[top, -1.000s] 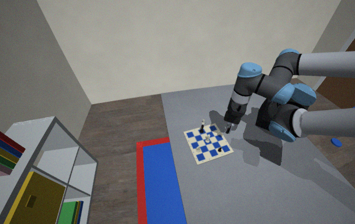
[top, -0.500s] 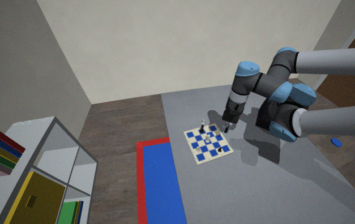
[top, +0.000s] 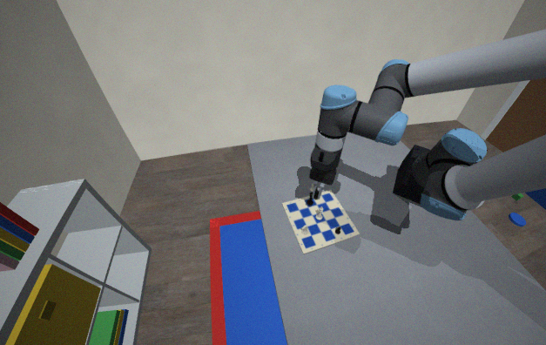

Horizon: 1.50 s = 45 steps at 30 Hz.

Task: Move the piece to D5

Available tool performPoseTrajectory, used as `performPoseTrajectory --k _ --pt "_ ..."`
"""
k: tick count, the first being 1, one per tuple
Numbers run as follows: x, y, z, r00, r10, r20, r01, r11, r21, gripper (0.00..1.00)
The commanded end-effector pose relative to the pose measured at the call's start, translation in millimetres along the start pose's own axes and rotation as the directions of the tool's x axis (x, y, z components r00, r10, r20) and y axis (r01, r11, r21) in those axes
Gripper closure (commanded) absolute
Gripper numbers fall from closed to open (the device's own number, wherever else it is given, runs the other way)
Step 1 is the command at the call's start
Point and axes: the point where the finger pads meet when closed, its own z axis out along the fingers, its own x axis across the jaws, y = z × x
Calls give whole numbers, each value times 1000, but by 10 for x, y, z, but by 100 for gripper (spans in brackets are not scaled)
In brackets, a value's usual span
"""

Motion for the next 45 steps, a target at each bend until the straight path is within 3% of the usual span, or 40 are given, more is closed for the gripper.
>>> performPoseTrajectory --k 1,7,23,31,45 --pt "360 -127 116 1000 11 3 -11 1000 -5 100" --pt "525 -191 174 1000 17 3 -17 1000 -4 100" --pt "528 -193 181 1000 17 3 -17 1000 -4 100" --pt "530 -193 280 1000 17 4 -17 1000 -4 100" --pt "539 -191 892 1000 17 4 -17 1000 -4 100"
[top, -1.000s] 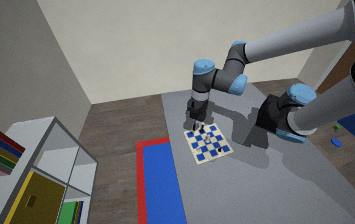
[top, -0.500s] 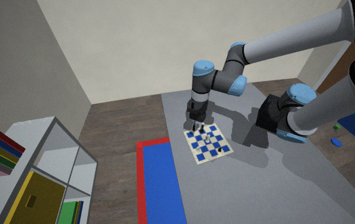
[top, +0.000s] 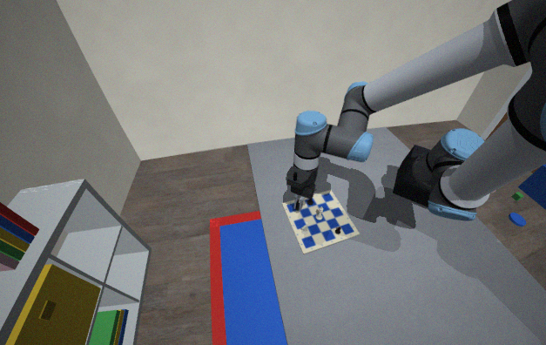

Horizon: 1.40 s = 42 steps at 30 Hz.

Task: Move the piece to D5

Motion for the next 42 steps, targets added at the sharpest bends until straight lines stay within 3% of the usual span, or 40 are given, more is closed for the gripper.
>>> performPoseTrajectory --k 1,12,42 --pt "25 -5 219 1000 0 -3 0 1000 0 100" --pt "29 -6 397 1000 0 -3 0 1000 0 100" --pt "29 -6 401 1000 0 -3 0 1000 0 100"
